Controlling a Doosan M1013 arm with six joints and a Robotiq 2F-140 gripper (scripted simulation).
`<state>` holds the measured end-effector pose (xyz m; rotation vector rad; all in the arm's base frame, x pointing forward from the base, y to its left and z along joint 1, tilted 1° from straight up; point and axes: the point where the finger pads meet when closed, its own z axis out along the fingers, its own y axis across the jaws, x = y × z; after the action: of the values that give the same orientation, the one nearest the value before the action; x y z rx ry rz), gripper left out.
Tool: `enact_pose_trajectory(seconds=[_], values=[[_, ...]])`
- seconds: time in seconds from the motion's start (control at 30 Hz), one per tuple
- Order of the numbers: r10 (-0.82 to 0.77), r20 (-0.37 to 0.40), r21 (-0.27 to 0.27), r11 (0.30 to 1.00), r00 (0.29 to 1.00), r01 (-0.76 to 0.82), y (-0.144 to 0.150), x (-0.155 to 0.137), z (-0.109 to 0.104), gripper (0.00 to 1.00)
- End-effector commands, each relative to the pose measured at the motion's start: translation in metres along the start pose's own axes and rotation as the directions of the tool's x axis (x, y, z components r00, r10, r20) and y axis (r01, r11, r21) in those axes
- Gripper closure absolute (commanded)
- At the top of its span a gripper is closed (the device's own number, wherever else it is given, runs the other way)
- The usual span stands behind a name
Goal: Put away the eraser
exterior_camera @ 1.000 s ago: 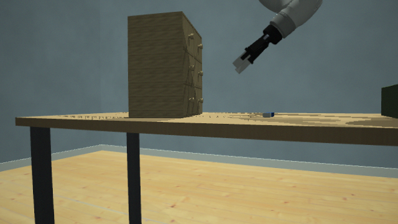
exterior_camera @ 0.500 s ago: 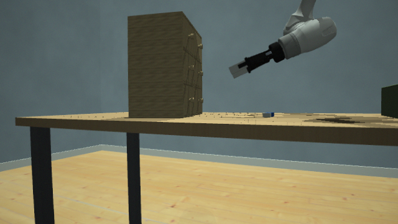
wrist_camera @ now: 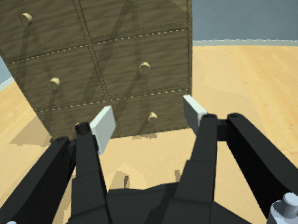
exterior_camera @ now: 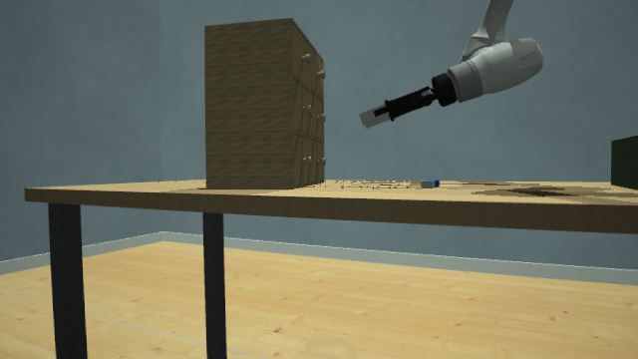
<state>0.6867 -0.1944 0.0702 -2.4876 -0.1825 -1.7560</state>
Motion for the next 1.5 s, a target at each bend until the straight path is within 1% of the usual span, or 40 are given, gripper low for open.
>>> enact_pose_trajectory(seconds=[0.0, 0.5, 0.63, 0.73, 0.8, 1.27, 1.3, 1.37, 1.47], values=[[0.0, 0.0, 0.0, 1.0, 1.0, 0.0, 0.0, 0.0, 0.0, 0.8], [0.0, 0.0, 0.0, 1.0, 1.0, 0.0, 0.0, -0.001, 0.001, 0.8], [0.0, 0.0, 0.0, 1.0, 1.0, 0.0, 0.0, -0.005, 0.007, 0.8], [0.0, 0.0, 0.0, 1.0, 1.0, 0.0, 0.0, -0.011, 0.015, 0.8], [0.0, 0.0, 0.0, 1.0, 1.0, 0.0, 0.0, -0.011, 0.015, 0.8], [0.0, 0.0, 0.0, 1.0, 1.0, 0.0, 0.0, -0.056, 0.077, 0.8], [0.0, 0.0, 0.0, 1.0, 1.0, 0.0, 0.0, -0.059, 0.081, 0.8], [0.0, 0.0, 0.0, 1.0, 1.0, 0.0, 0.0, -0.059, 0.081, 0.8], [0.0, 0.0, 0.0, 1.0, 1.0, 0.0, 0.0, -0.065, 0.089, 0.8]])
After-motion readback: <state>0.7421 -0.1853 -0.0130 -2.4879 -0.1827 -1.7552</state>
